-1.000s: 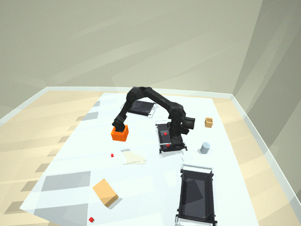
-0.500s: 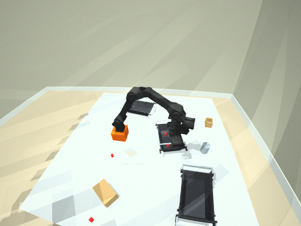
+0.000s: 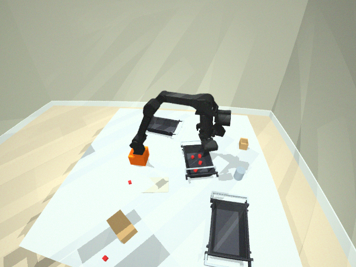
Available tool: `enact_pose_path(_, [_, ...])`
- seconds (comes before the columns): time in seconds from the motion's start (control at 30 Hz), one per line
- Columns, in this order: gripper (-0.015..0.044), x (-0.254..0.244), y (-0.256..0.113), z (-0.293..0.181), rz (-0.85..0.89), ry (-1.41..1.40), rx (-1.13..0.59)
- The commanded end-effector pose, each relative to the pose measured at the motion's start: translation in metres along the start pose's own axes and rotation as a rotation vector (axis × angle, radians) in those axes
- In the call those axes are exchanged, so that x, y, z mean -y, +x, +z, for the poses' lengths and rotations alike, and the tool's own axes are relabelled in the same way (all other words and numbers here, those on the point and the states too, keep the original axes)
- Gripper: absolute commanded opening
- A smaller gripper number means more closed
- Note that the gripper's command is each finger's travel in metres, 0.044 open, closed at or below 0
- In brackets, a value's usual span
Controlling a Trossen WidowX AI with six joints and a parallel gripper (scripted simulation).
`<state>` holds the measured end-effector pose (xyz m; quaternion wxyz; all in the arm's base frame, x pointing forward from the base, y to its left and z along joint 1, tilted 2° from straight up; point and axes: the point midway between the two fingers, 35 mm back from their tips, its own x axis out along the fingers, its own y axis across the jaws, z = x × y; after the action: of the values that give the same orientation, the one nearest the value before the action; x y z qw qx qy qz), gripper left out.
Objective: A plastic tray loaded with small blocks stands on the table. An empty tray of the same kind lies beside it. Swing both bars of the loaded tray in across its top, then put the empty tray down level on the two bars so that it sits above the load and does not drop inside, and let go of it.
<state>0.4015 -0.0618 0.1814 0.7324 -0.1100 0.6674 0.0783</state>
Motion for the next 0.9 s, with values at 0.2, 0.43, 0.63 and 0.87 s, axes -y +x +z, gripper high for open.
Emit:
enact_pose_path(0.2, [0.0084, -0.125, 0.063, 0.02, 0.042, 0.002, -0.049])
enact_pose_path(0.43, [0.0084, -0.242, 0.107, -0.008, 0.054, 0.006, -0.074])
enact_pose_path(0.63, [0.0084, -0.252, 0.111, -0.013, 0.055, 0.006, -0.076])
enact_pose_path(0.87, [0.0084, -0.253, 0.124, -0.013, 0.055, 0.006, -0.076])
